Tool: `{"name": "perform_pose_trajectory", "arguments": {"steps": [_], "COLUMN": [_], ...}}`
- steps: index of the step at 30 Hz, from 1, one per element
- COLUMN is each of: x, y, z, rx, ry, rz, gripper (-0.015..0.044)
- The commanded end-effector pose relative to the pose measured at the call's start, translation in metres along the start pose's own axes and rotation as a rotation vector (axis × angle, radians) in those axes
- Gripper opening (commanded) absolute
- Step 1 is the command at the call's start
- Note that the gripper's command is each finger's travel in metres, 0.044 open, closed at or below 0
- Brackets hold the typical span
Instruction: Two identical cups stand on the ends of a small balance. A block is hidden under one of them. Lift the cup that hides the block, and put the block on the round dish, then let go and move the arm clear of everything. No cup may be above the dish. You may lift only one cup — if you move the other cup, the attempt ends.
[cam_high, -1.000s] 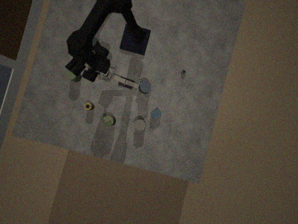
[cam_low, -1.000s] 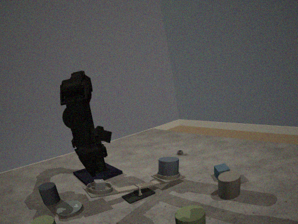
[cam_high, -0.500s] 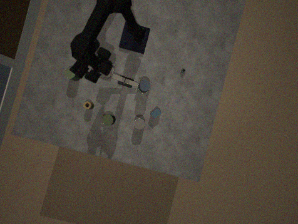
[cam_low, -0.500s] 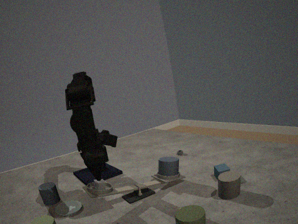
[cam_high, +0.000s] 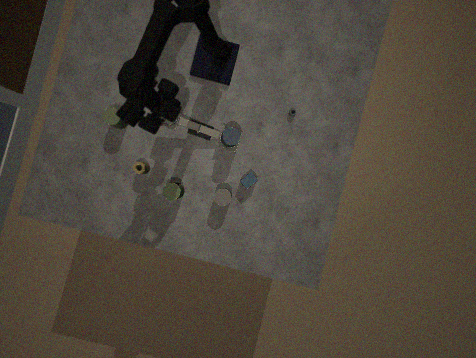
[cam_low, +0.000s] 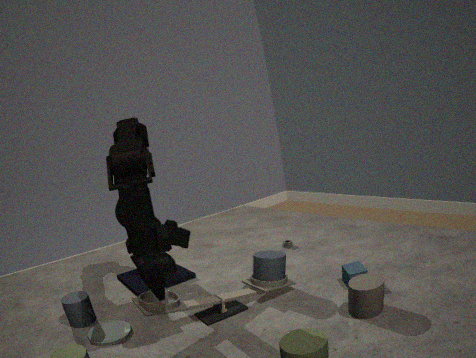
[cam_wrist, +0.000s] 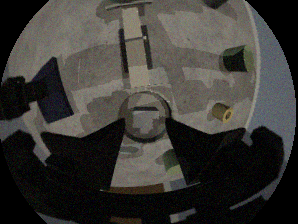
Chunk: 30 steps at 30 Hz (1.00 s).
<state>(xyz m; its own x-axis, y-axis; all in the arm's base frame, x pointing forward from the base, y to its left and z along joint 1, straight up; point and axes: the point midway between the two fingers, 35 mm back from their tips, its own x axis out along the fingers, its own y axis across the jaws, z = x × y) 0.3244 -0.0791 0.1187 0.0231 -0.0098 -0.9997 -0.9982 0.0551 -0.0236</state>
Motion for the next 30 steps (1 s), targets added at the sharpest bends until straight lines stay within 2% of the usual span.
{"name": "perform_pose_trajectory", "arguments": {"steps": [1, 5, 9, 17, 21, 30], "x": [0.006, 0.01, 0.01, 0.01, 0.004, -0.033], "y": [0.0, 0.0, 0.0, 0.0, -0.001, -0.004], "z": [0.0, 0.0, 0.0, 0.0, 0.0, -0.001], "rx": [0.003, 0.003, 0.003, 0.003, 0.003, 0.003], "ry": [-0.001, -0.001, -0.001, -0.001, -0.001, -0.001], "rz": [-0.001, -0.001, -0.001, -0.001, -0.001, -0.001], "gripper": [0.026, 0.026, 0.0155, 0.0102, 0.0, 0.0]}}
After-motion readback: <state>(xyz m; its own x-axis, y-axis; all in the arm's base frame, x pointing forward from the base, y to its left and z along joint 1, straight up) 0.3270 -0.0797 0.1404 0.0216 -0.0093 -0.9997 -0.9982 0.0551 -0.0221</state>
